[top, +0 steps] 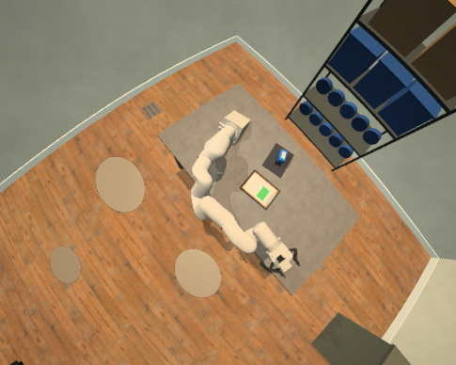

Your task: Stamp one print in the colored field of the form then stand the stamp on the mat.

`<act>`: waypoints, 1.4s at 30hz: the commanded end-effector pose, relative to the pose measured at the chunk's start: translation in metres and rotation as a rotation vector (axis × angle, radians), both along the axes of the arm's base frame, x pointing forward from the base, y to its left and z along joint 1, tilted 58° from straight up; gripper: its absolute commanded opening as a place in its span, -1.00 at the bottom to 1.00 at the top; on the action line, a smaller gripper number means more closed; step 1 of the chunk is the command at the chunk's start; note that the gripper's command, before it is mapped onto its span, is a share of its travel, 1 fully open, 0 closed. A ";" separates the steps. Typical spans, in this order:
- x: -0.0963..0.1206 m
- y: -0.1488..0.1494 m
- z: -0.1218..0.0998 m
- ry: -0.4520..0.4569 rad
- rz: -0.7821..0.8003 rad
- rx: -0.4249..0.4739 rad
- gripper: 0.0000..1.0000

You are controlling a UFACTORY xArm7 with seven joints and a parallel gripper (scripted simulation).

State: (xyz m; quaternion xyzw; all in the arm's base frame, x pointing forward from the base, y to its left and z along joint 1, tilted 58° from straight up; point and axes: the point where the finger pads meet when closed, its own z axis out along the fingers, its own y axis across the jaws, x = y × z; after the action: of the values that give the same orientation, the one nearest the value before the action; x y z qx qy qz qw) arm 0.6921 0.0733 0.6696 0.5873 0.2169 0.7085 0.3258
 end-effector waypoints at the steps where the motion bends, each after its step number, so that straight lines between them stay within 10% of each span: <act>1: -0.001 0.003 0.002 -0.003 0.004 0.000 1.00; 22: 0.007 0.009 -0.013 0.009 0.005 0.074 1.00; 32: 0.051 0.058 -0.171 0.146 -0.099 0.638 1.00; 34: 0.051 0.058 -0.171 0.146 -0.099 0.638 1.00; 36: 0.048 0.074 -0.241 0.212 -0.203 0.836 1.00; 42: 0.031 0.093 -0.329 0.278 -0.366 1.022 1.00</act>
State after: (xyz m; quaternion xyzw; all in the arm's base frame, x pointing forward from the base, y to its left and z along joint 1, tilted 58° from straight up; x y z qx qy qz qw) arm 0.7326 0.1506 0.3940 0.7736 -0.1402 0.6097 0.1003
